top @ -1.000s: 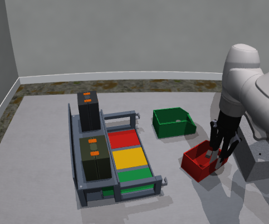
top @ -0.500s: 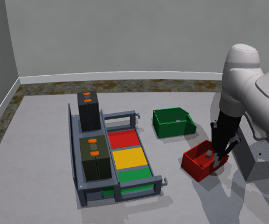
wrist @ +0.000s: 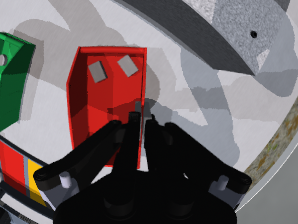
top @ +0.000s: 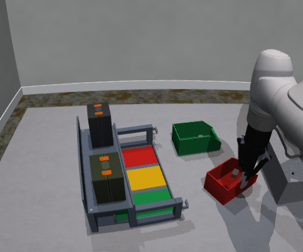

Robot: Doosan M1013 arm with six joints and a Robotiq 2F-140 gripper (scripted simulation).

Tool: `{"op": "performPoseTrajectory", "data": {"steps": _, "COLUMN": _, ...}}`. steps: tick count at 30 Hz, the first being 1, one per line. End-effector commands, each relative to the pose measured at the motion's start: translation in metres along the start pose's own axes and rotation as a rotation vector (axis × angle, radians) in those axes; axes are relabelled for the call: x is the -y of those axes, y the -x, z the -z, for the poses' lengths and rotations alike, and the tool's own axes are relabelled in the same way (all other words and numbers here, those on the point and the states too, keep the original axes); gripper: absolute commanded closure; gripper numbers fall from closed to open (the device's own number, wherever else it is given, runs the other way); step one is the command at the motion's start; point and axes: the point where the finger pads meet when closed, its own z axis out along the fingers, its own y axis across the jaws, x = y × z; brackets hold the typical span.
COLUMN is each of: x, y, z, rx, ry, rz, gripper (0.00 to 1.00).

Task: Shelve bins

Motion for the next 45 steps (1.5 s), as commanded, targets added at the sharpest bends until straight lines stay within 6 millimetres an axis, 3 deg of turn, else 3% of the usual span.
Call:
{"op": "performPoseTrajectory", "data": {"steps": 1, "x": 0.0, "y": 0.0, "z": 0.0, "rx": 0.0, "ry": 0.0, "rz": 0.0, "gripper": 0.9}}
{"op": "performPoseTrajectory", "data": {"steps": 25, "x": 0.0, "y": 0.0, "z": 0.001, "rx": 0.0, "ry": 0.0, "rz": 0.0, "gripper": 0.9}}
{"op": "performPoseTrajectory", "data": {"steps": 45, "x": 0.0, "y": 0.0, "z": 0.018, "rx": 0.0, "ry": 0.0, "rz": 0.0, "gripper": 0.9}}
